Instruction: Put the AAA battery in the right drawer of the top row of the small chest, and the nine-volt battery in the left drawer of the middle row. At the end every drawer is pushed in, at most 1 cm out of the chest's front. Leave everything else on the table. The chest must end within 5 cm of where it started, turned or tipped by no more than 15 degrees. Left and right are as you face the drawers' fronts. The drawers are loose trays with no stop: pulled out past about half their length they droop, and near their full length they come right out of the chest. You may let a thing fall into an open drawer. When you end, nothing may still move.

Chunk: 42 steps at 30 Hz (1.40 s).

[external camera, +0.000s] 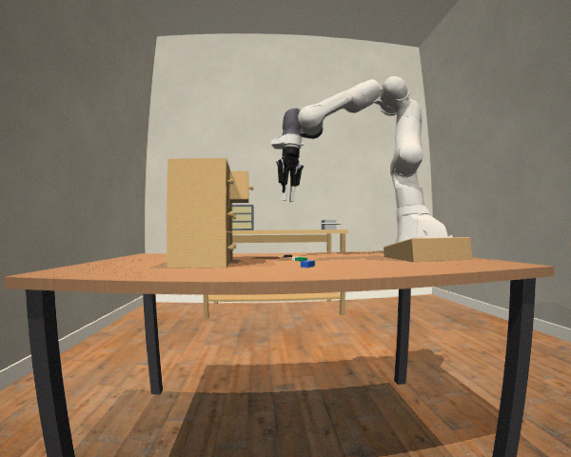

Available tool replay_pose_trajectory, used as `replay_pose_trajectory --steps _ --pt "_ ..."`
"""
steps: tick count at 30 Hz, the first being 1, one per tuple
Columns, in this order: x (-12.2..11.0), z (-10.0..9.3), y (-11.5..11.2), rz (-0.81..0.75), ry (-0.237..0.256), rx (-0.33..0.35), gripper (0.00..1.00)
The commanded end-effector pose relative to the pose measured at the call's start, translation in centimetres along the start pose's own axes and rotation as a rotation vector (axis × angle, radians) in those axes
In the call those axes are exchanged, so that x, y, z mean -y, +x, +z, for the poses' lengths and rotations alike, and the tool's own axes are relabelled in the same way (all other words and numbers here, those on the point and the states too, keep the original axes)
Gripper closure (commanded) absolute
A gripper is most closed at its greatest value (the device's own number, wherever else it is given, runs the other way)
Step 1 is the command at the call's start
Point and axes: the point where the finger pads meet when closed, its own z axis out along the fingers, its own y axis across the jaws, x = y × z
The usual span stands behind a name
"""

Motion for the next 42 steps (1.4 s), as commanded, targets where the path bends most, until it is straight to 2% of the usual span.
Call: replay_pose_trajectory --steps 1,8,9,37,38,42 --pt "0.0 0.0 0.1 -0.027 -0.001 -0.003 0.8" --pt "0.0 0.0 0.1 -0.027 -0.001 -0.003 0.8" --pt "0.0 1.6 0.5 -0.162 -0.007 -0.002 0.8" --pt "0.0 1.6 0.5 -0.162 -0.007 -0.002 0.8" --pt "-0.1 3.1 0.9 -0.293 -0.013 -0.001 0.8" --pt "-0.1 3.1 0.9 -0.293 -0.013 -0.001 0.8"
